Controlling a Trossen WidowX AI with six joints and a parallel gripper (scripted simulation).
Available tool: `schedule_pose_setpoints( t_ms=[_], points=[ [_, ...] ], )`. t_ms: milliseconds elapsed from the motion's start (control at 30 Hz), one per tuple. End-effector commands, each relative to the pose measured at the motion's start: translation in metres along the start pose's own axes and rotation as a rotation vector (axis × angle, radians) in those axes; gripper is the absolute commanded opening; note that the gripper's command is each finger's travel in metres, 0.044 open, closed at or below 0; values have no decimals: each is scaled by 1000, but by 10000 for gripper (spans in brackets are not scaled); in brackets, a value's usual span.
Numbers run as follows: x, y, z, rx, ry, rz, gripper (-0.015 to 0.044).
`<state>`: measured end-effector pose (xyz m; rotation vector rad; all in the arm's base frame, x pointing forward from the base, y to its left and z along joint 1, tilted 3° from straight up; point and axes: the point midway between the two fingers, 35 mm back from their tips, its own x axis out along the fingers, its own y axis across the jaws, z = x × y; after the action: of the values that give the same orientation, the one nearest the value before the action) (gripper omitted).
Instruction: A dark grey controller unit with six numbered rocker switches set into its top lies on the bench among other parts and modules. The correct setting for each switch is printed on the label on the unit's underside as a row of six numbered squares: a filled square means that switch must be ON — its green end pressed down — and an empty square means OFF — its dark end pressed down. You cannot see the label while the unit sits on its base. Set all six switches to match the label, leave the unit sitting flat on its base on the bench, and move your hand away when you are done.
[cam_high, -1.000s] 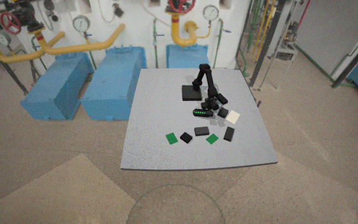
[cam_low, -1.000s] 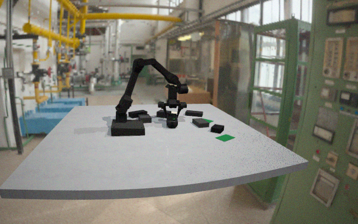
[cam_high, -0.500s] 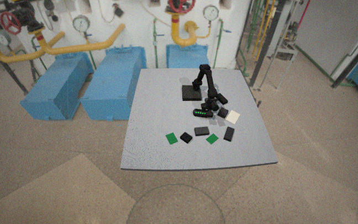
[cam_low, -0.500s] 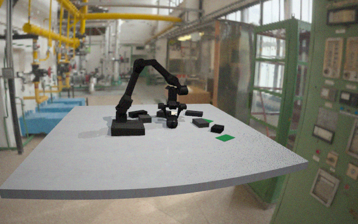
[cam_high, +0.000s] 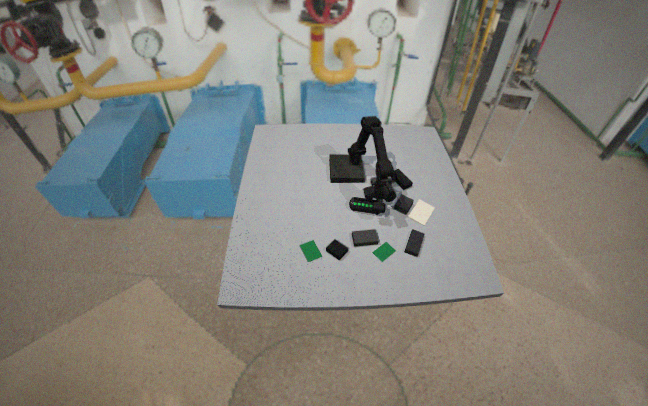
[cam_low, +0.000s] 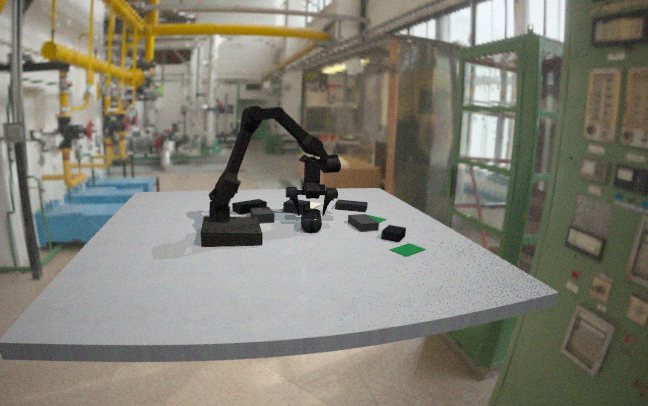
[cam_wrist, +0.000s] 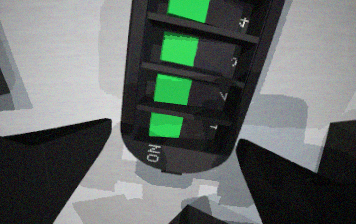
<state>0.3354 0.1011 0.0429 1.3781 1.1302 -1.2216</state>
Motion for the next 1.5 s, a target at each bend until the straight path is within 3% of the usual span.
schedule_pose_setpoints(
  t_ms=[0, 200, 833, 1033, 1233, 1467],
  points=[
    [-2, 0, 2, 0, 0, 0, 440],
    [-41, 0, 60, 0, -5, 0, 440],
    [-41, 0, 60, 0, -5, 0, 440],
    [-87, 1, 59, 4, -7, 0, 440],
    [-89, 1, 59, 4, -7, -1, 440],
    [-89, 1, 59, 4, -7, -1, 256]
  ],
)
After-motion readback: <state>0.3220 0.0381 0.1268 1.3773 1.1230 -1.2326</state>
